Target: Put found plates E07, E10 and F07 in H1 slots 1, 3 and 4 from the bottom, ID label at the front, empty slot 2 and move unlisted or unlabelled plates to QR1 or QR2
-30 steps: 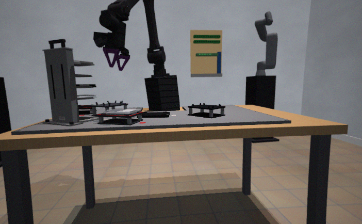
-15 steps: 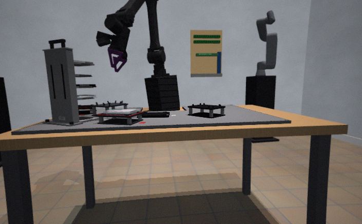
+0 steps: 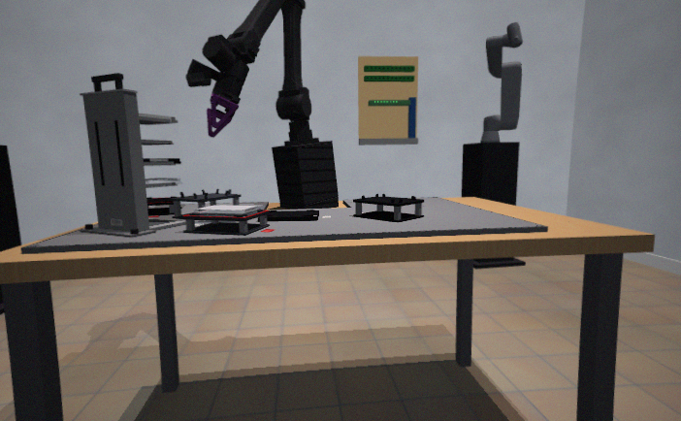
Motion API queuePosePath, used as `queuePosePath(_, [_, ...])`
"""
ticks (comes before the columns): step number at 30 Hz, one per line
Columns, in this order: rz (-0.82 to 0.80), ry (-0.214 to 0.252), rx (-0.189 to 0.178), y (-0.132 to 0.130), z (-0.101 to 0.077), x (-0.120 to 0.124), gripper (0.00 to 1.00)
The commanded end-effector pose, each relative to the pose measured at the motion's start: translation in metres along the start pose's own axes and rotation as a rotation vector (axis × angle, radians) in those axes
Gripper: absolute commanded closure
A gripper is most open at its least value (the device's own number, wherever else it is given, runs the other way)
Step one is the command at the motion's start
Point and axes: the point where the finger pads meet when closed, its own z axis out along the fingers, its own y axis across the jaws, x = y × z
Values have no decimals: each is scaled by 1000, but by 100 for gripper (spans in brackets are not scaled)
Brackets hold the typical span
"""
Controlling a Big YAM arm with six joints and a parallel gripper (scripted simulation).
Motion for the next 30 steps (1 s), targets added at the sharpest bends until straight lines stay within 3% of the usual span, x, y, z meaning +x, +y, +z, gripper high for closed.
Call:
queuePosePath(1, [-101,-63,-40,-6,-7,-13,0])
queuePosePath(11, [-300,-164,-116,-39,-12,-17,0])
queuePosePath(14, [-322,-162,-118,-44,-9,-14,0])
queuePosePath(24, [-522,-273,-197,-77,-18,-20,0])
queuePosePath(30, [-603,-307,-226,-91,-18,-20,0])
